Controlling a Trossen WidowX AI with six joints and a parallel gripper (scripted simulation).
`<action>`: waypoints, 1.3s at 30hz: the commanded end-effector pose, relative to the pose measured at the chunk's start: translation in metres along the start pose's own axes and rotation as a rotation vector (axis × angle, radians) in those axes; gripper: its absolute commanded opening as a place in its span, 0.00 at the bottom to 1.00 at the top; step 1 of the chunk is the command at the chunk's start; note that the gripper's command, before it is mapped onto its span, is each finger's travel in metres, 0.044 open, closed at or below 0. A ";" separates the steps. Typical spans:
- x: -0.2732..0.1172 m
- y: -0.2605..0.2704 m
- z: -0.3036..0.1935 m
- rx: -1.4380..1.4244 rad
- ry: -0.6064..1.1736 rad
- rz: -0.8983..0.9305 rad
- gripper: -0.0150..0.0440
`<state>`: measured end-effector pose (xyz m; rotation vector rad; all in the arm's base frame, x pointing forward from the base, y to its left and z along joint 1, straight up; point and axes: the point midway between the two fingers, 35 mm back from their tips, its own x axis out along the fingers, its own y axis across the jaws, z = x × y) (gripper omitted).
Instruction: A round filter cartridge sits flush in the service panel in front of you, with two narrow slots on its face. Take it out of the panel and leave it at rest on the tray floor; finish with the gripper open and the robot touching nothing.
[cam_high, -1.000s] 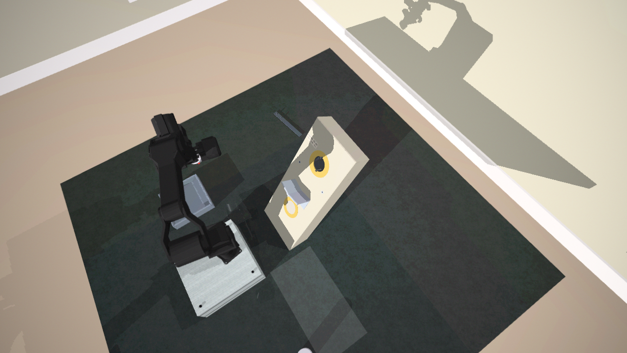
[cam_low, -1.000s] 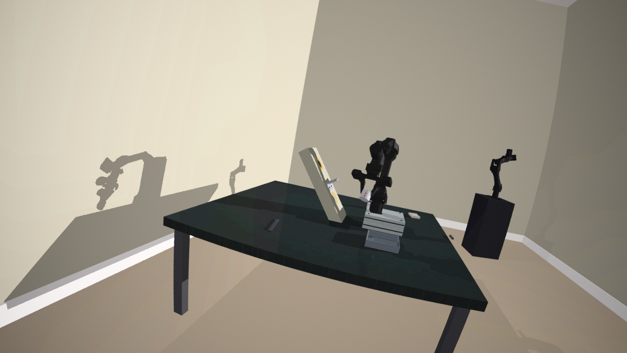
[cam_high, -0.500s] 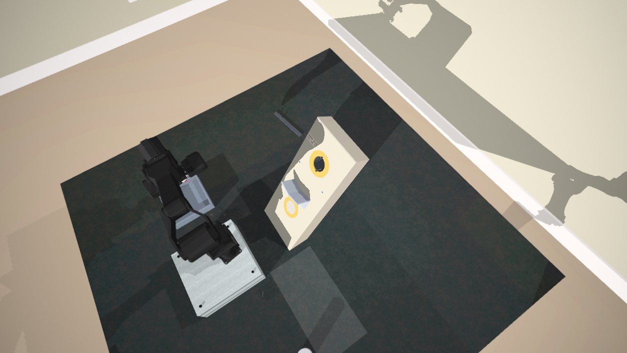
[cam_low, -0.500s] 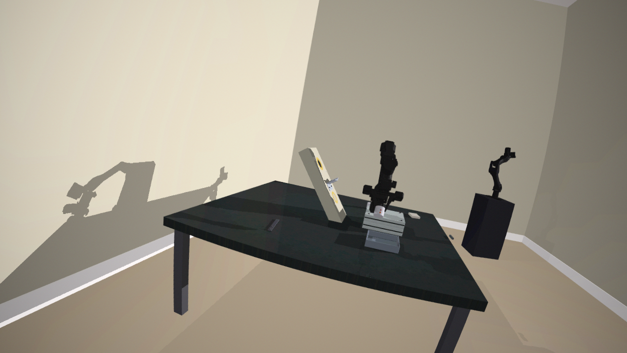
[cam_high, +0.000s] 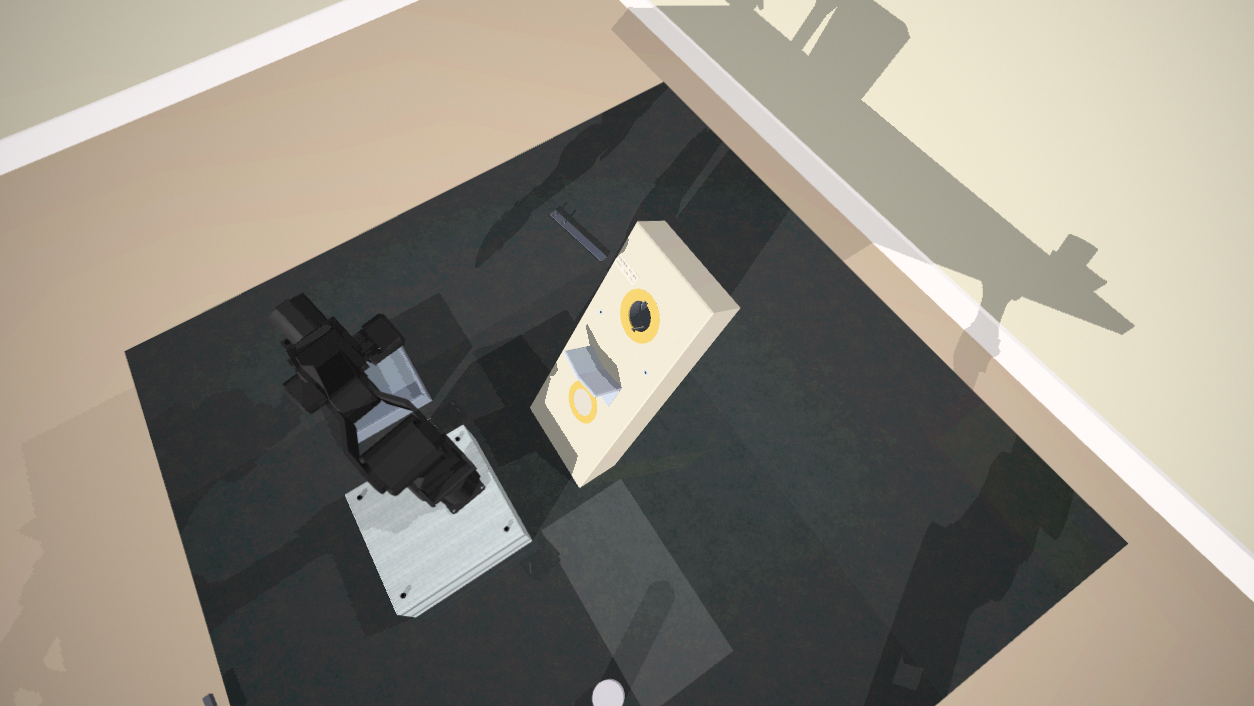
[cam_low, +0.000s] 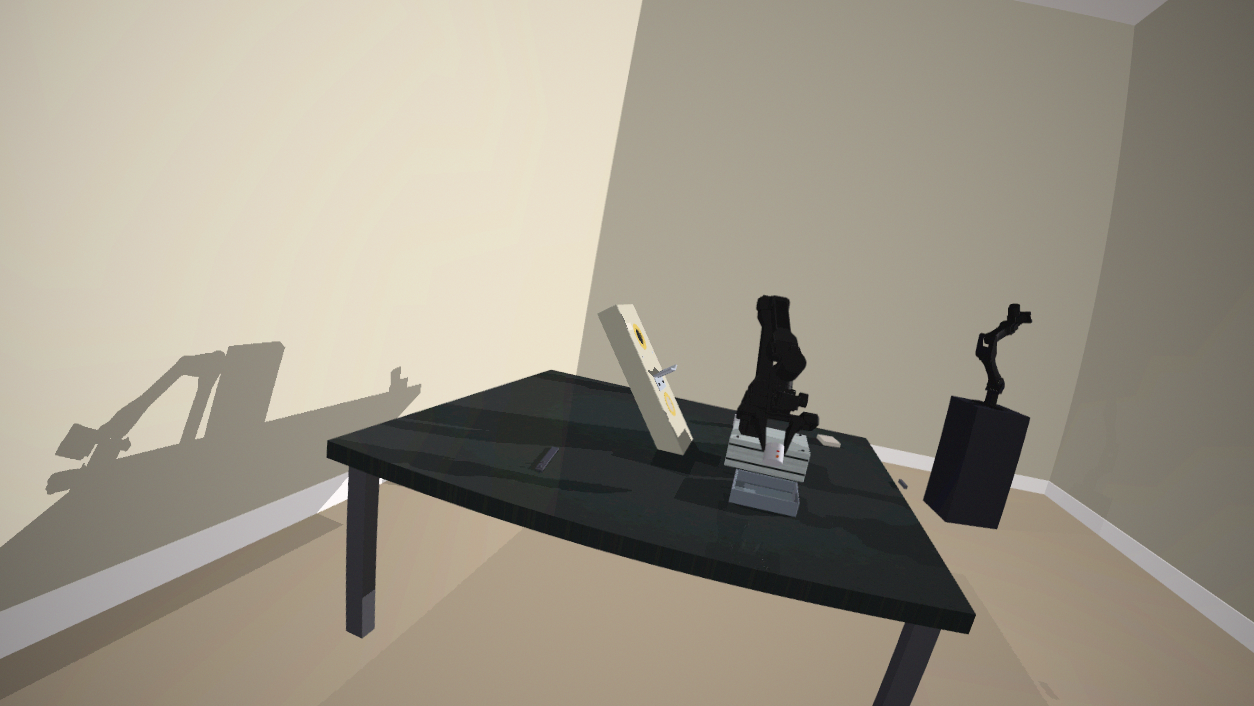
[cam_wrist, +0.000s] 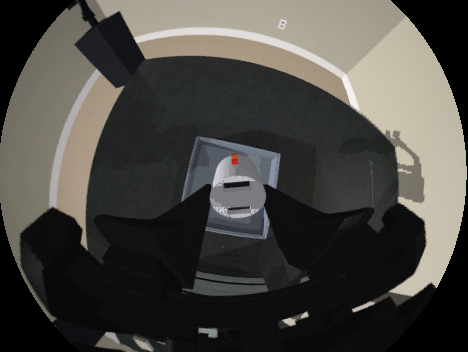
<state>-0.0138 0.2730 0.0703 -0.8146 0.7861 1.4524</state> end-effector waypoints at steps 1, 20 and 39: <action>0.016 0.001 -0.009 -0.006 0.006 0.004 0.25; 0.051 0.000 -0.037 -0.002 0.020 0.001 0.57; -0.007 0.001 -0.001 -0.002 0.020 0.001 1.00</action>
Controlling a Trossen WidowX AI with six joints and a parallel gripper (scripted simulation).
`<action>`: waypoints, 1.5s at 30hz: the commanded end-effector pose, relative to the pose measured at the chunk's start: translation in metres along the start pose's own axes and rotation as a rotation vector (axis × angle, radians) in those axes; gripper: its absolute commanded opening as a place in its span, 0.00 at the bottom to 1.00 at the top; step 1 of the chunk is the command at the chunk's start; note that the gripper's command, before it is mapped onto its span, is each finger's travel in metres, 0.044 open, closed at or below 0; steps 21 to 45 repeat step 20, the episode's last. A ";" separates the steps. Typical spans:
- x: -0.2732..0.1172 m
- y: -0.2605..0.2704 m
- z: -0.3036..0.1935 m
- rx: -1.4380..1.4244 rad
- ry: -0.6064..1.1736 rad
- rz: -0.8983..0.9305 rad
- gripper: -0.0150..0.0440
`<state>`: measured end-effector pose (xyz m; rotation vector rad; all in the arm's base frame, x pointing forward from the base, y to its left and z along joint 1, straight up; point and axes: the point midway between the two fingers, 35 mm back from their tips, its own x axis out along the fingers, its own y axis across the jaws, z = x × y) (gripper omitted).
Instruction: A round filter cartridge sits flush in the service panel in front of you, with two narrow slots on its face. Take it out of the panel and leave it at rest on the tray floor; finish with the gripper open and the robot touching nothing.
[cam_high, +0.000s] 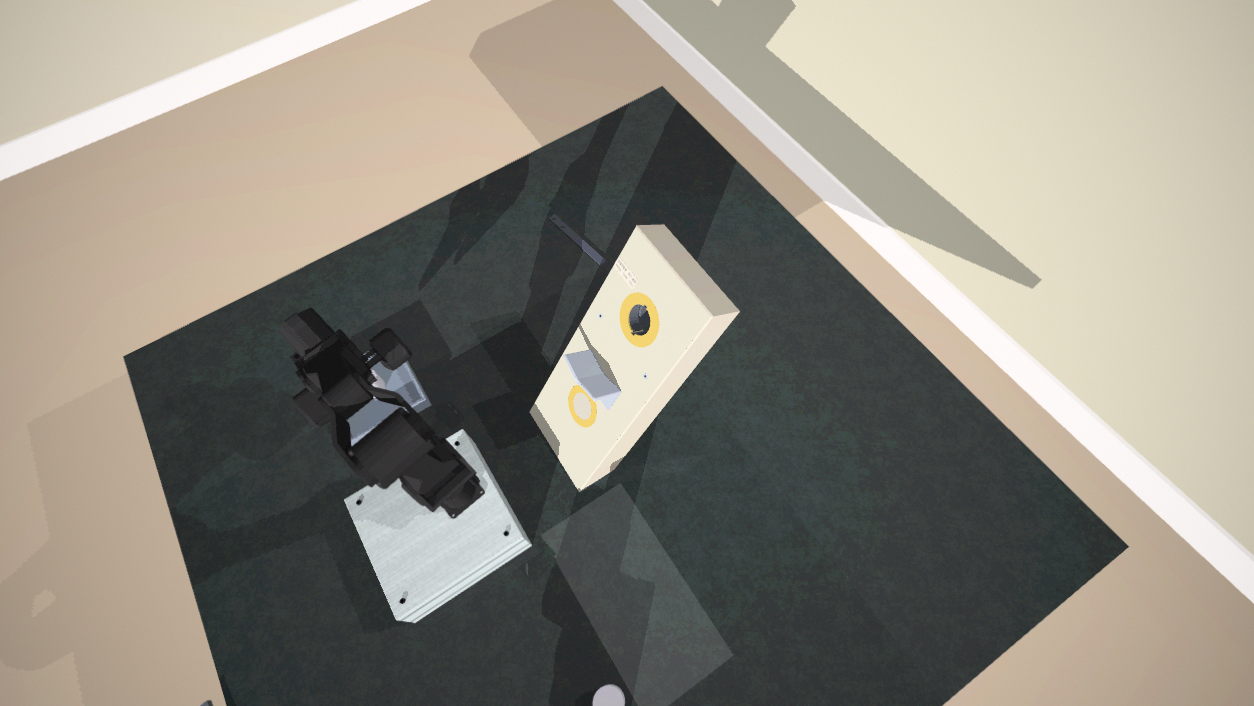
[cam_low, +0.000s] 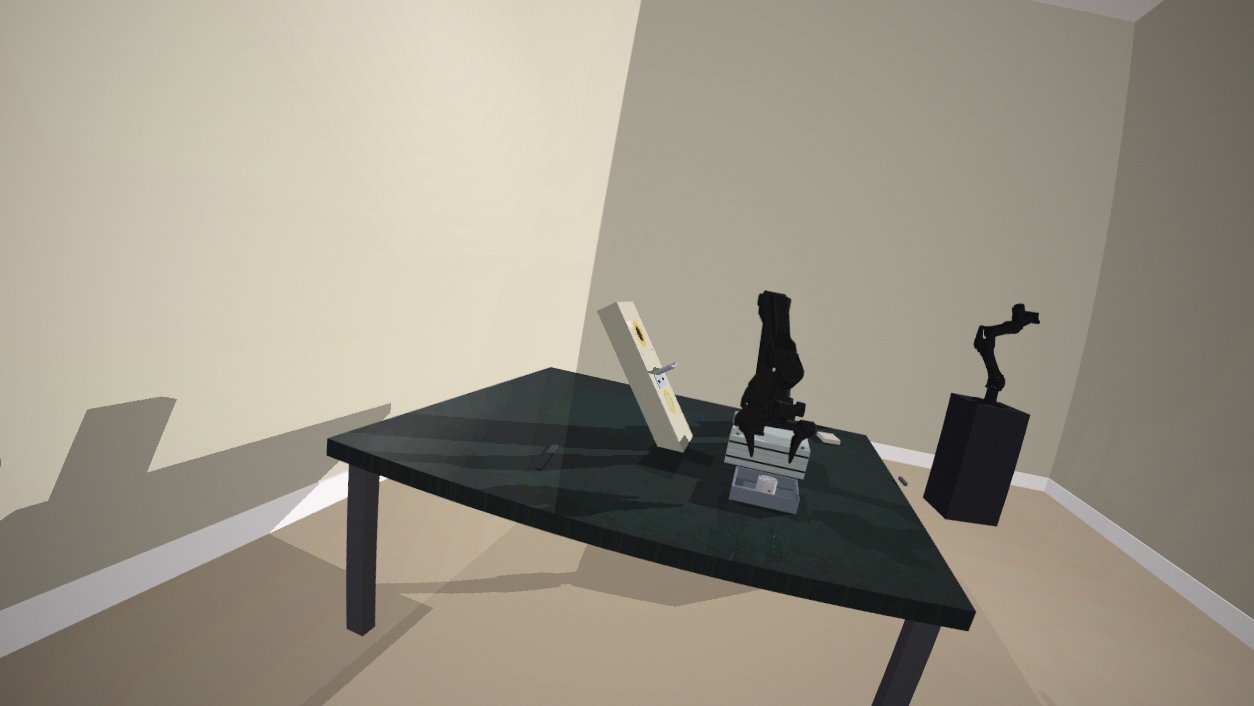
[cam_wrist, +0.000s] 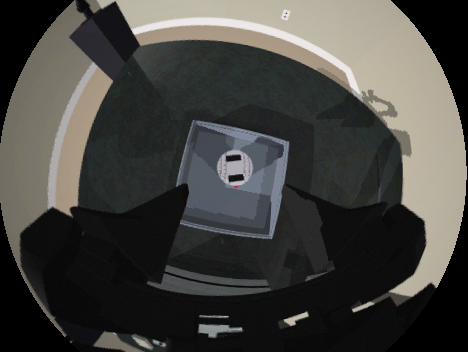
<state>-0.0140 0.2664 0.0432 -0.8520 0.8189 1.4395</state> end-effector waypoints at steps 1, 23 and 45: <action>-0.030 0.000 0.018 0.000 -0.026 0.001 1.00; -0.017 0.000 0.016 0.000 -0.035 0.001 1.00; -0.017 0.000 0.016 0.000 -0.035 0.001 1.00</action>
